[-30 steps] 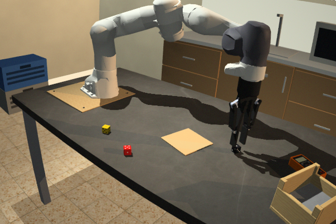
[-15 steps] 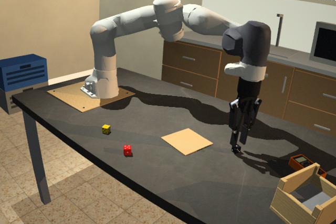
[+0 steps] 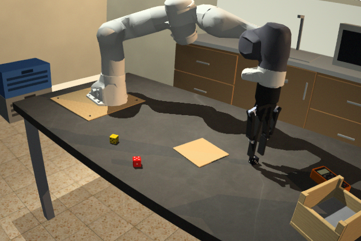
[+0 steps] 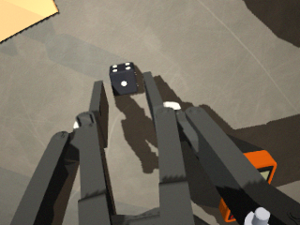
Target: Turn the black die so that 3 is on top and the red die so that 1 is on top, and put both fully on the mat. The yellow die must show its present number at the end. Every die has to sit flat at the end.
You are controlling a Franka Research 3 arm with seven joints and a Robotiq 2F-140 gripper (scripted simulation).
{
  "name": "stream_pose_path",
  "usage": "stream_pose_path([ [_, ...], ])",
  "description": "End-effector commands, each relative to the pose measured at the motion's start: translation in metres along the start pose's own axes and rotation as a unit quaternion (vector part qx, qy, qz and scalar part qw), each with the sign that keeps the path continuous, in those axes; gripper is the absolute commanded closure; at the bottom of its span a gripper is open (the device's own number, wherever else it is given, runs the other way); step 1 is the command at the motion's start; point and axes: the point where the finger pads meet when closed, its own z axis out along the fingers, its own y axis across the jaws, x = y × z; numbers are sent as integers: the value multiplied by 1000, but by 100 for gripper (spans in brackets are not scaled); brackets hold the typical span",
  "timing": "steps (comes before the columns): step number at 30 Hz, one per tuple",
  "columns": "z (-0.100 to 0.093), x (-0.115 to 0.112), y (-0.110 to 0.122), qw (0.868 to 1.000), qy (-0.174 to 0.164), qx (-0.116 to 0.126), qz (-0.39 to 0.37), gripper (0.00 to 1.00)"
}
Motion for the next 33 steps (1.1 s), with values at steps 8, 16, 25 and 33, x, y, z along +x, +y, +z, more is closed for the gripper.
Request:
stream_pose_path([
  [8,1,-1,0,1000,-1,0,-2,68],
  [16,1,-1,0,1000,-1,0,-2,68],
  [25,1,-1,0,1000,-1,0,-2,68],
  [33,4,-1,0,1000,-1,0,-2,68],
])
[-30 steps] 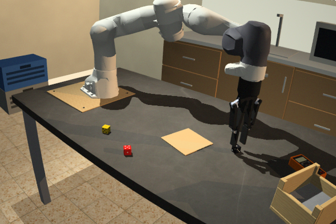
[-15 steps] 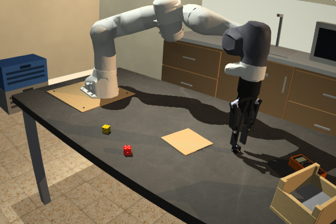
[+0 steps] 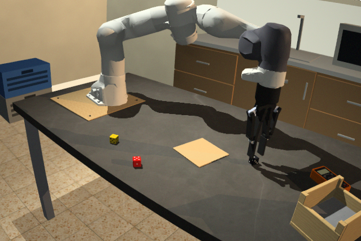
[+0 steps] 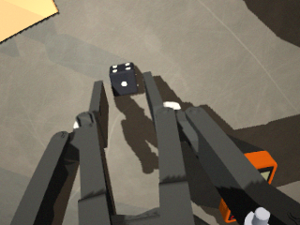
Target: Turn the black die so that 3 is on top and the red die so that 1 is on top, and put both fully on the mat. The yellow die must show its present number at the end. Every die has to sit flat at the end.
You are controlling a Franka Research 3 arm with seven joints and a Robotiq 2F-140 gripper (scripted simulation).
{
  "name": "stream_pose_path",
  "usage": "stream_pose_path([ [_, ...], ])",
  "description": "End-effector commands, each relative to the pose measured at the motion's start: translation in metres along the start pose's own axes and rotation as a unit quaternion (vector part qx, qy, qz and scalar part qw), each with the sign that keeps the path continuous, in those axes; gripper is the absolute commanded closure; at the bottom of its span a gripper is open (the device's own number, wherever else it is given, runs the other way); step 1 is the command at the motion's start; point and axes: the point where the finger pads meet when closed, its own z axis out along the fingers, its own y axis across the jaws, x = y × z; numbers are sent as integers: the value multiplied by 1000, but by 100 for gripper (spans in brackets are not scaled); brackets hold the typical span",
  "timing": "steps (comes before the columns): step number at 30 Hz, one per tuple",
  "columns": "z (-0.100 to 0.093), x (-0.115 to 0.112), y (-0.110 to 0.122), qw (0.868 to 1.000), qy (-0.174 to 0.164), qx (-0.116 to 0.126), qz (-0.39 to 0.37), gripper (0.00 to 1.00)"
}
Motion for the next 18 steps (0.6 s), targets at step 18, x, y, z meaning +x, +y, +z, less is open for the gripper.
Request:
stream_pose_path([
  [18,27,-1,0,1000,-1,0,-1,68],
])
